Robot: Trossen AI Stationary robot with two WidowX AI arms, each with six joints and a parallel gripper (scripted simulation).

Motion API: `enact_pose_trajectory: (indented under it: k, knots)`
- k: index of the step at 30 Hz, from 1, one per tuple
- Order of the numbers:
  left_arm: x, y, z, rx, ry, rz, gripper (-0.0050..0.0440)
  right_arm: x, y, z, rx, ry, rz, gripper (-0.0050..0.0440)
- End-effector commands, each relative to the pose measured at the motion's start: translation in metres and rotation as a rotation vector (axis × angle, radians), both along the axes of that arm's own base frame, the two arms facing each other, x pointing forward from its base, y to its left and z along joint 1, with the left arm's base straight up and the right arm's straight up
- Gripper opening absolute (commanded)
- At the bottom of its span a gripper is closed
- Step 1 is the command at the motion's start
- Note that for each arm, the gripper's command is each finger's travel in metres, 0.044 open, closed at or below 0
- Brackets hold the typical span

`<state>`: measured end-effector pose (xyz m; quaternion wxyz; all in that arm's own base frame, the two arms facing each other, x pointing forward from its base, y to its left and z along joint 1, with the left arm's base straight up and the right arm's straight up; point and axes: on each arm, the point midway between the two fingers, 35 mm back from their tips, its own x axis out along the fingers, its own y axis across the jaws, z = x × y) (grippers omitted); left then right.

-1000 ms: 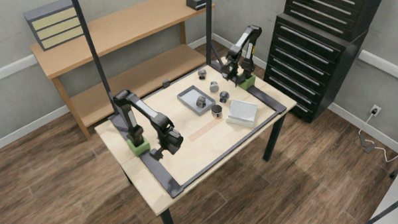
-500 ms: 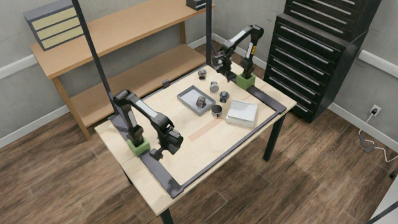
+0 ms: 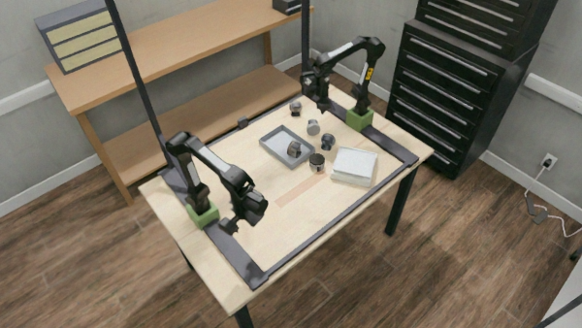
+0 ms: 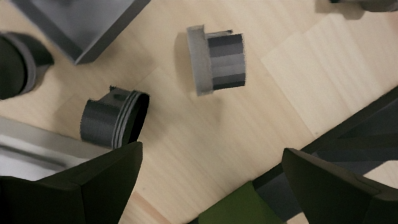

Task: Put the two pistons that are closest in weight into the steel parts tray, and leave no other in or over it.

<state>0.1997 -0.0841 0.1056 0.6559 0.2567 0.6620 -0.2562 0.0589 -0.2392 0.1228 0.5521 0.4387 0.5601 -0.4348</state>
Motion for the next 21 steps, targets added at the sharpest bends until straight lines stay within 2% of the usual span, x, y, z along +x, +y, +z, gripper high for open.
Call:
enact_pose_trajectory:
  k: [1, 3, 8, 18, 21]
  knots:
    - [0.005, -0.025, 0.008, -0.014, -0.032, -0.118, 0.0378, 0.002, -0.005, 0.008, -0.031, -0.011, 0.006, 0.0400]
    - [0.005, -0.025, 0.008, -0.014, -0.032, -0.118, 0.0378, 0.002, -0.005, 0.008, -0.031, -0.011, 0.006, 0.0400]
    - [0.002, -0.051, 0.008, -0.016, -0.031, -0.251, 0.0378, 0.002, -0.005, 0.008, -0.031, -0.011, 0.006, 0.0400]
    - [-0.004, -0.101, 0.008, -0.019, -0.030, -0.246, 0.0378, 0.002, -0.005, 0.008, -0.031, -0.011, 0.006, 0.0400]
    - [-0.005, -0.106, 0.008, -0.017, -0.027, -0.246, 0.0378, 0.002, -0.005, 0.008, -0.031, -0.011, 0.006, 0.0400]
